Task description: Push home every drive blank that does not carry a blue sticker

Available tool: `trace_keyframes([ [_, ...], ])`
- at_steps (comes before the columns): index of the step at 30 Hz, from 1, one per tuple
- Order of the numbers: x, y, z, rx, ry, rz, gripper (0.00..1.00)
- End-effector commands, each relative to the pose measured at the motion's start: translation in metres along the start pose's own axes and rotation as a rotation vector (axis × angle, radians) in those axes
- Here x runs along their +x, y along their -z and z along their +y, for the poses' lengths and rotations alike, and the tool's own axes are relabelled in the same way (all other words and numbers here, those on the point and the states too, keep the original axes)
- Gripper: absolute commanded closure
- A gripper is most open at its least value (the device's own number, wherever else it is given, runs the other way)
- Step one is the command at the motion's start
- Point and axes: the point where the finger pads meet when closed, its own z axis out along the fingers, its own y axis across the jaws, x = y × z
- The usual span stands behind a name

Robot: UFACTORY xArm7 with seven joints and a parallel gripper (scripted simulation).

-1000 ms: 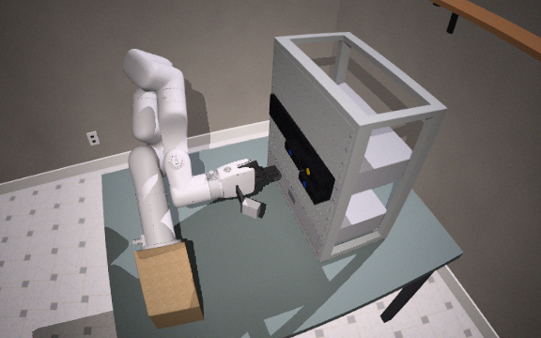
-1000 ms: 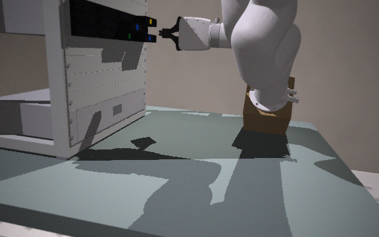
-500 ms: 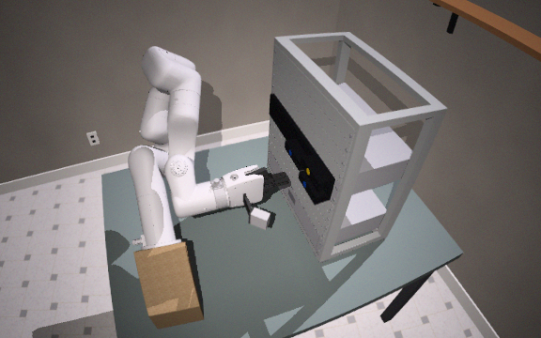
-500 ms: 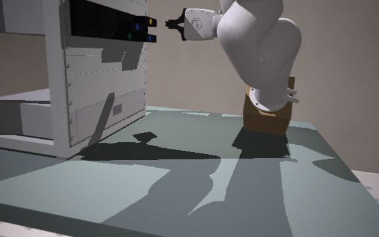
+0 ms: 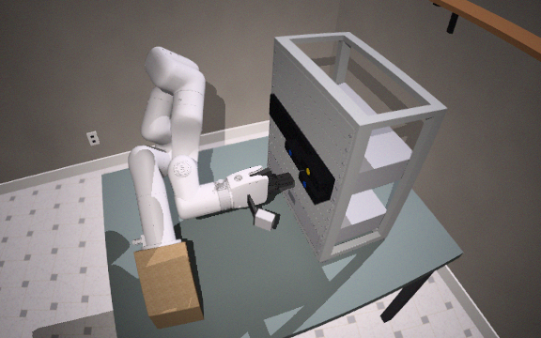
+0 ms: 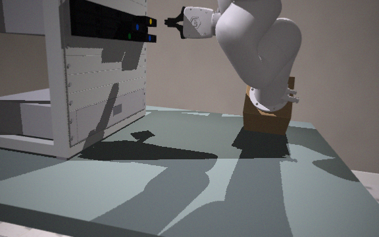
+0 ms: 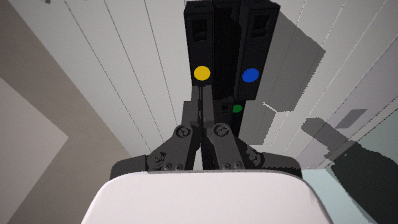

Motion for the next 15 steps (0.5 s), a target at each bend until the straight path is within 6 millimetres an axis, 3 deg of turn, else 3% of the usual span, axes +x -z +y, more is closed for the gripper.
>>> trace_keyframes([
  [1, 0.000, -0.016, -0.002, 0.002, 0.003, -0.002, 1.00],
  [7, 0.000, -0.044, -0.002, 0.002, 0.003, -0.002, 1.00],
  [15, 0.000, -0.047, -0.002, 0.002, 0.003, -0.002, 1.00],
])
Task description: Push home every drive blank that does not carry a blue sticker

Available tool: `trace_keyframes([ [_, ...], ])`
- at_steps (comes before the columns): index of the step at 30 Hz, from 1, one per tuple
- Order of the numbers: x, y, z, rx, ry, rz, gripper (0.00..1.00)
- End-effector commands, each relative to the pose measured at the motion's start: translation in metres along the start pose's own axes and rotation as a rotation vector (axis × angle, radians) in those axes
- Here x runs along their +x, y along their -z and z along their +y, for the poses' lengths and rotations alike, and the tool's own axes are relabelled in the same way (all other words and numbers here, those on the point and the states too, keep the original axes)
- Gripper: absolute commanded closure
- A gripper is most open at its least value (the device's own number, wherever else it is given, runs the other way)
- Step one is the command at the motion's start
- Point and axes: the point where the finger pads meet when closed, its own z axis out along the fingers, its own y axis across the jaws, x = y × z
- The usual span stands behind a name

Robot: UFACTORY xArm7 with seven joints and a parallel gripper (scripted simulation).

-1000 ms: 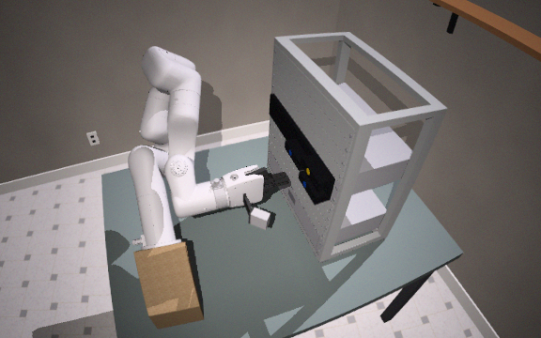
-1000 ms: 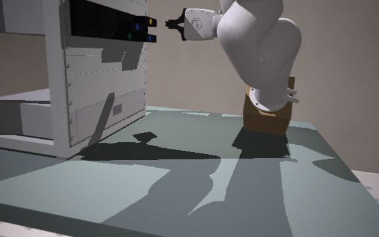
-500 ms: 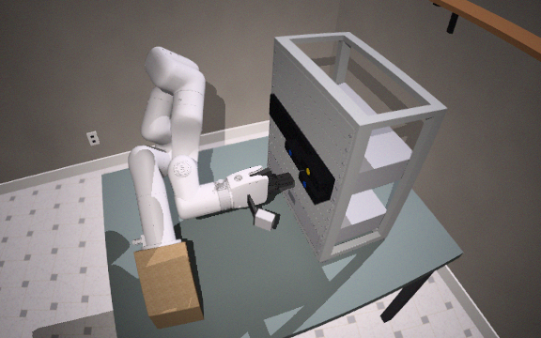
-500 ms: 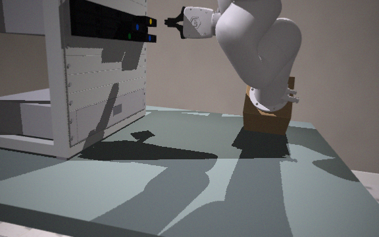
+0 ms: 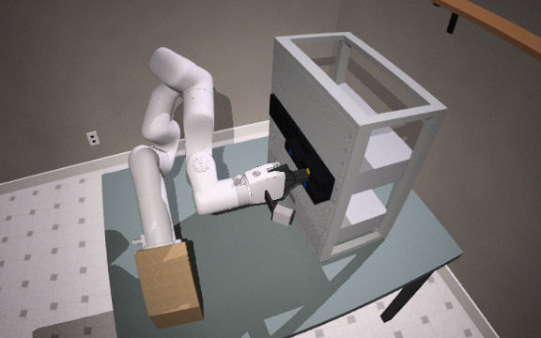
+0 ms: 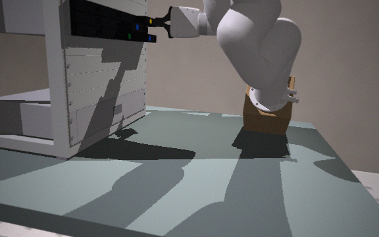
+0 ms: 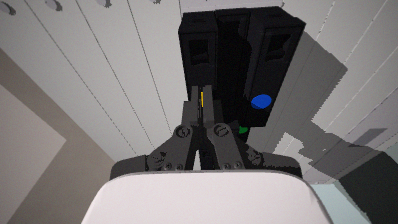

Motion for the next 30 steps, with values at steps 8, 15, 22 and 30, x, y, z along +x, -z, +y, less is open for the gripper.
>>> trace_keyframes([
  [8, 0.000, -0.001, -0.002, 0.003, 0.003, -0.001, 1.00],
  [15, 0.000, -0.009, -0.002, 0.003, 0.003, -0.001, 1.00],
  [22, 0.000, -0.011, -0.002, 0.003, 0.003, -0.001, 1.00],
  [30, 0.000, -0.015, -0.003, 0.003, 0.003, -0.001, 1.00],
])
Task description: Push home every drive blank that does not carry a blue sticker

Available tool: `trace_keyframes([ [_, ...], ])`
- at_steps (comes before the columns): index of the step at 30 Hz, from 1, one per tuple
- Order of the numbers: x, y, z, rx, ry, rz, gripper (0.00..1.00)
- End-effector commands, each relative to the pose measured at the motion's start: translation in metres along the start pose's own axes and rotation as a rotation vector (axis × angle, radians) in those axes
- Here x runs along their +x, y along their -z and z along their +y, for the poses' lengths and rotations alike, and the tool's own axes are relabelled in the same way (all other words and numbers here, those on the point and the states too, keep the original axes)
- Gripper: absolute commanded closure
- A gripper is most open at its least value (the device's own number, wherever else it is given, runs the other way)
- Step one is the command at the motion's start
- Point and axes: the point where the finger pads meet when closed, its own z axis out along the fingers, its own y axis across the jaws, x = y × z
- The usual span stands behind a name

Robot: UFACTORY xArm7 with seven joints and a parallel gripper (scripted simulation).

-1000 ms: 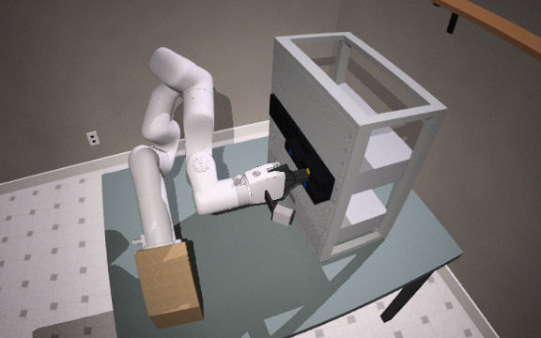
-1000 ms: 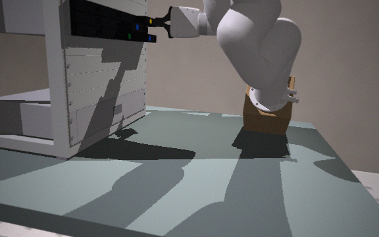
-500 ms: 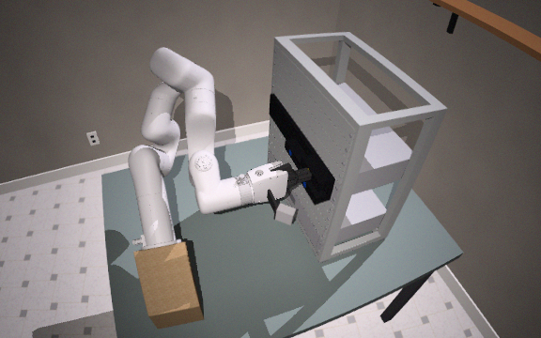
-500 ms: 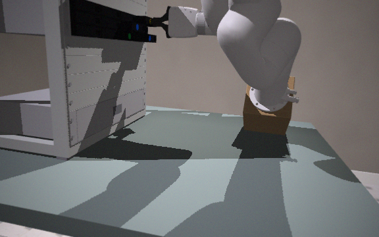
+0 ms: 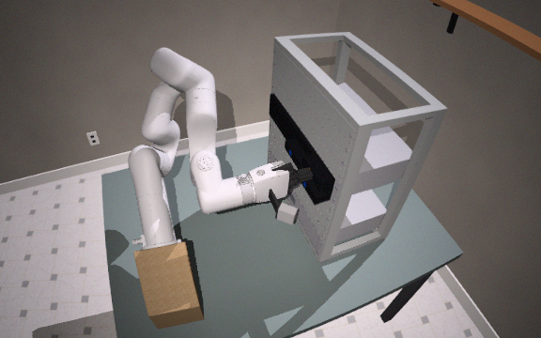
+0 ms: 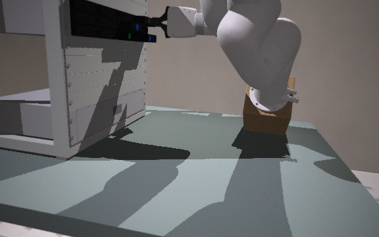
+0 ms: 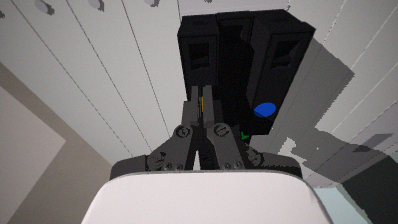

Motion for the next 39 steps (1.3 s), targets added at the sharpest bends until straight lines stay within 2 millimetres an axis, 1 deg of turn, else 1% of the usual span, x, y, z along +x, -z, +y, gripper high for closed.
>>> trace_keyframes([
  [1, 0.000, -0.005, -0.002, 0.003, 0.003, 0.000, 1.00],
  [7, 0.000, -0.009, -0.002, 0.003, 0.003, 0.000, 1.00],
  [20, 0.000, -0.012, -0.002, 0.003, 0.003, 0.000, 1.00],
  [25, 0.001, -0.019, -0.003, 0.003, 0.003, 0.000, 1.00],
  [39, 0.001, -0.020, -0.003, 0.003, 0.003, 0.000, 1.00],
])
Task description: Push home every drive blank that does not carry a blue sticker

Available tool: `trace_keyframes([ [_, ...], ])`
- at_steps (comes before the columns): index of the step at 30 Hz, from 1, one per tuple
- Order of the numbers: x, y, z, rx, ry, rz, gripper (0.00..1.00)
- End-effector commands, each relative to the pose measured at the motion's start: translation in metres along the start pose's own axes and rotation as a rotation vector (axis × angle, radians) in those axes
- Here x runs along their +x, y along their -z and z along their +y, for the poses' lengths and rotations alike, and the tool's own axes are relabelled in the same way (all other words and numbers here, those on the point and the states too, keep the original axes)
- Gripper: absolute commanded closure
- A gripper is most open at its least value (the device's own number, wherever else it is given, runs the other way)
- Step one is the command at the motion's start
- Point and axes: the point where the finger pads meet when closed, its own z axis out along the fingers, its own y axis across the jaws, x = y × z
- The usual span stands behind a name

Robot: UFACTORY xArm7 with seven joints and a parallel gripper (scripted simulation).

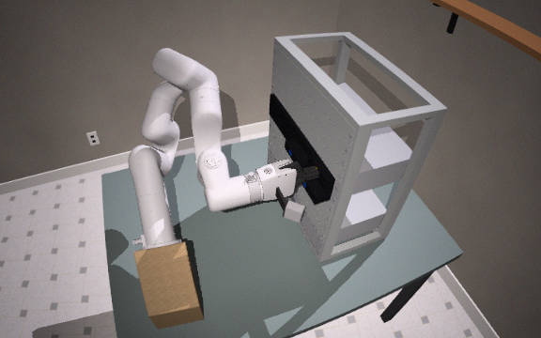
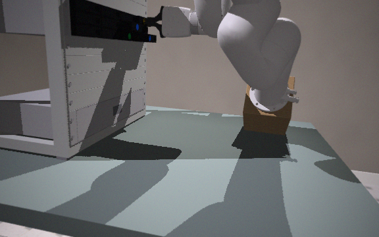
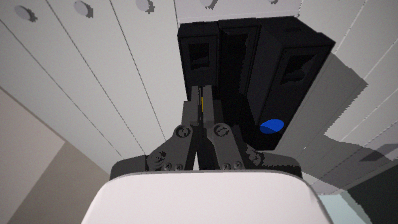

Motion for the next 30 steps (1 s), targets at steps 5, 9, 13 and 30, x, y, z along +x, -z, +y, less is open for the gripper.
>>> trace_keyframes([
  [5, 0.0006, -0.0028, -0.0027, 0.004, 0.003, 0.000, 1.00],
  [9, 0.0006, -0.0028, -0.0027, 0.004, 0.003, 0.000, 1.00],
  [13, 0.0006, -0.0030, -0.0028, 0.004, 0.003, 0.000, 1.00],
  [30, 0.0007, -0.0060, -0.0030, 0.004, 0.003, 0.000, 1.00],
])
